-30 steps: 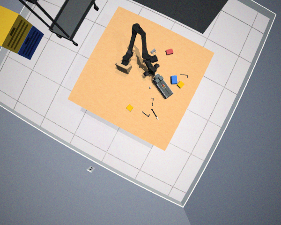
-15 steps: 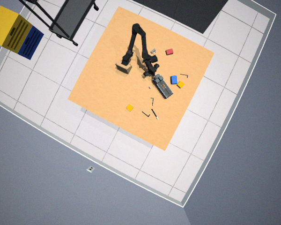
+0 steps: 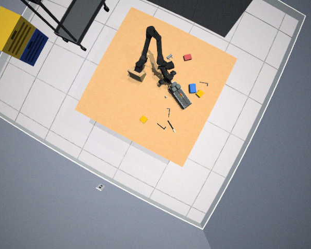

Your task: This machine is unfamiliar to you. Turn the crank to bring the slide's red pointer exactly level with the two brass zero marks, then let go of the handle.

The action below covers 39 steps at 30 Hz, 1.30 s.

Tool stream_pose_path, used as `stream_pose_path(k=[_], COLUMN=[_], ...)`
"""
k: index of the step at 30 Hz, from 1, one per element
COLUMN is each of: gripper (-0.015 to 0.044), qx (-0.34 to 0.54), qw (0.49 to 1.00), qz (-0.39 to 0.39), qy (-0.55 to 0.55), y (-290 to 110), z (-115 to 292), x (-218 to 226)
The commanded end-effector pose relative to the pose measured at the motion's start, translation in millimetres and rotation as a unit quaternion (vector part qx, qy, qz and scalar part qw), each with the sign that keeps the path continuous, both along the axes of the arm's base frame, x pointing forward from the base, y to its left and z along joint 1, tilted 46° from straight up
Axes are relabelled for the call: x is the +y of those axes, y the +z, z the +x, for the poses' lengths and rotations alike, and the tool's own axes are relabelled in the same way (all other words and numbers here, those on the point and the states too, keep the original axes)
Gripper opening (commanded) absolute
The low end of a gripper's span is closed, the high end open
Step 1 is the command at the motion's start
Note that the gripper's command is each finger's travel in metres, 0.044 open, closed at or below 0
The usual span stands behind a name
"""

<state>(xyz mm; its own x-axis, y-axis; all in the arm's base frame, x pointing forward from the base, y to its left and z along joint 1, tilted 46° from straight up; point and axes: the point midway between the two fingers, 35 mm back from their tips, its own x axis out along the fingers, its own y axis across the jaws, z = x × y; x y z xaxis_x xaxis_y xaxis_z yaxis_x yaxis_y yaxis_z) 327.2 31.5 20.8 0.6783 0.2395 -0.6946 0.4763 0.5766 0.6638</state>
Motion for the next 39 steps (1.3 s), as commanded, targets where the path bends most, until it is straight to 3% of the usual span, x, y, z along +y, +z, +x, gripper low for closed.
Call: stream_pose_path(k=[1,39], gripper=[0.0,0.0], qx=[0.008,0.008], qw=[1.0,1.0], qz=[-0.004,-0.005], qy=[-0.009,-0.009], y=[-4.8,8.3], z=[-4.8,-15.6], x=[-6.3,-40.0])
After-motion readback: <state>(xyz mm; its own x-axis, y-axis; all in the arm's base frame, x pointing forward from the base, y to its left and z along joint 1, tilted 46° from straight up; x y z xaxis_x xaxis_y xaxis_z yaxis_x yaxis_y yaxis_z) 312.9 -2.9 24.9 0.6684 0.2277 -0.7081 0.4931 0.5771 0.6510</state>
